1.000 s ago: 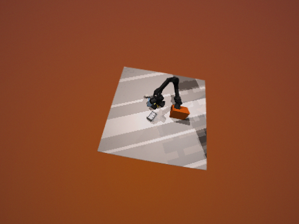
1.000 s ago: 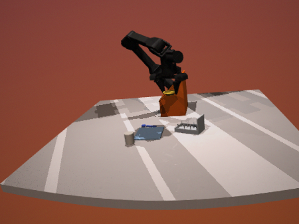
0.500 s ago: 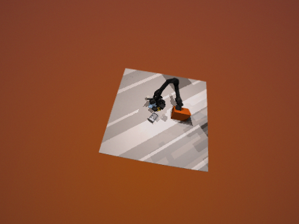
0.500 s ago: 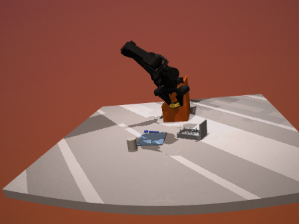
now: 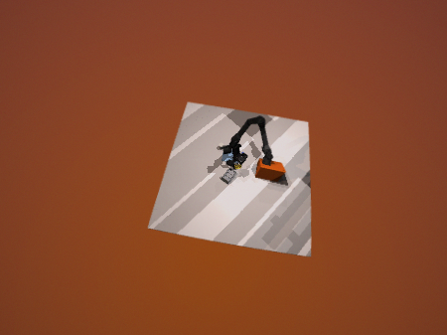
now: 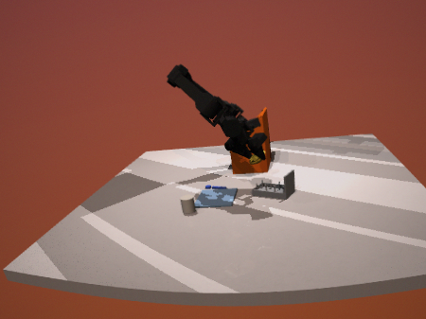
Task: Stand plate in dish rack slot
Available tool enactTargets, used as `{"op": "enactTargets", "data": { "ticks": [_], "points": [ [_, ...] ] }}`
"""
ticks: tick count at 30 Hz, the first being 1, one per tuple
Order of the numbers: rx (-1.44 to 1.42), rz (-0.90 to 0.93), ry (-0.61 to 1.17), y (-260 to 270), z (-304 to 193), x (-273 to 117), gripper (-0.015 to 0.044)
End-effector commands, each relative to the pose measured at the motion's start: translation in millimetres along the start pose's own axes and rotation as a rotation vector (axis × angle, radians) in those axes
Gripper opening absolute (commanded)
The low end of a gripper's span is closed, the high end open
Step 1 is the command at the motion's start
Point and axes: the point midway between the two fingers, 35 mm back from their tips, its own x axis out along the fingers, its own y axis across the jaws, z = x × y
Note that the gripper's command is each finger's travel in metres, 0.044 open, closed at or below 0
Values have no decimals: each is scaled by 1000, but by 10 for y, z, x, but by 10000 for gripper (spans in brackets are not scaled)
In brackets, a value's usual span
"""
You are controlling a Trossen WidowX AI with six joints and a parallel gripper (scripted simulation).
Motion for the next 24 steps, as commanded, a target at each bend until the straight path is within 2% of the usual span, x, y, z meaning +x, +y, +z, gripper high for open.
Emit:
{"op": "enactTargets", "data": {
  "ticks": [1,24],
  "points": [
    [49,-63,-86,19,2,116,0],
    [315,-439,-379,54,-164,405,0]
  ]
}}
